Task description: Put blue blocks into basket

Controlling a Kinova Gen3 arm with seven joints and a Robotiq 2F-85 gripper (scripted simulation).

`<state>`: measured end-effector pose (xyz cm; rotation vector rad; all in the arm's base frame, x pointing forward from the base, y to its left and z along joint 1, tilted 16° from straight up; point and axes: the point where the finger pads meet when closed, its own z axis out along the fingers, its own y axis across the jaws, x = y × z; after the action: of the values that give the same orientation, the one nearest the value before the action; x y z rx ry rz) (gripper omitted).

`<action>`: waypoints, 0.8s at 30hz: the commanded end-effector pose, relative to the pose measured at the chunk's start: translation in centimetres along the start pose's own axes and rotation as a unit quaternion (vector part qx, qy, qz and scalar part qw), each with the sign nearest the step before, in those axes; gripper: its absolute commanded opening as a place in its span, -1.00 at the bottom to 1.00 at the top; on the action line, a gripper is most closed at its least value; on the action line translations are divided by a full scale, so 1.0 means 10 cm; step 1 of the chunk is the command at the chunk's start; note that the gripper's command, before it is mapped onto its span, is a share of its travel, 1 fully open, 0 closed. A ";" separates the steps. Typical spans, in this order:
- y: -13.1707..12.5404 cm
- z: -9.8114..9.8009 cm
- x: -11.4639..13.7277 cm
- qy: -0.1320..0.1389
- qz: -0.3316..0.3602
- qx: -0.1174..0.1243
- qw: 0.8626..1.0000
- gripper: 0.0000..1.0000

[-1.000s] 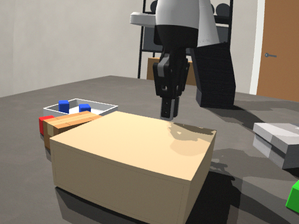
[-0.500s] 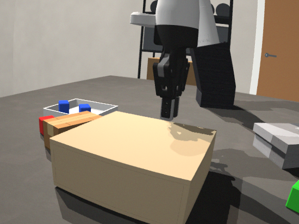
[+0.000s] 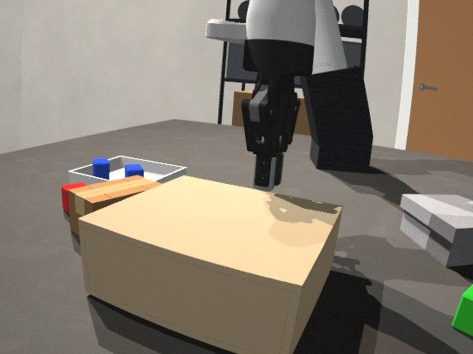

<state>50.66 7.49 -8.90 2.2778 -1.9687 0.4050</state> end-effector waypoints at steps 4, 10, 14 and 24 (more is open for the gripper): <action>-0.01 0.00 0.00 0.000 0.000 0.001 1.000 -0.39; -0.01 0.02 0.00 0.000 0.000 0.001 1.000 -0.39; -0.01 0.05 0.00 0.000 0.000 0.001 1.000 -0.39; -0.01 0.11 0.00 0.000 0.000 0.001 1.000 -0.39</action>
<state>50.80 7.21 -9.97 2.2778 -1.9686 0.4050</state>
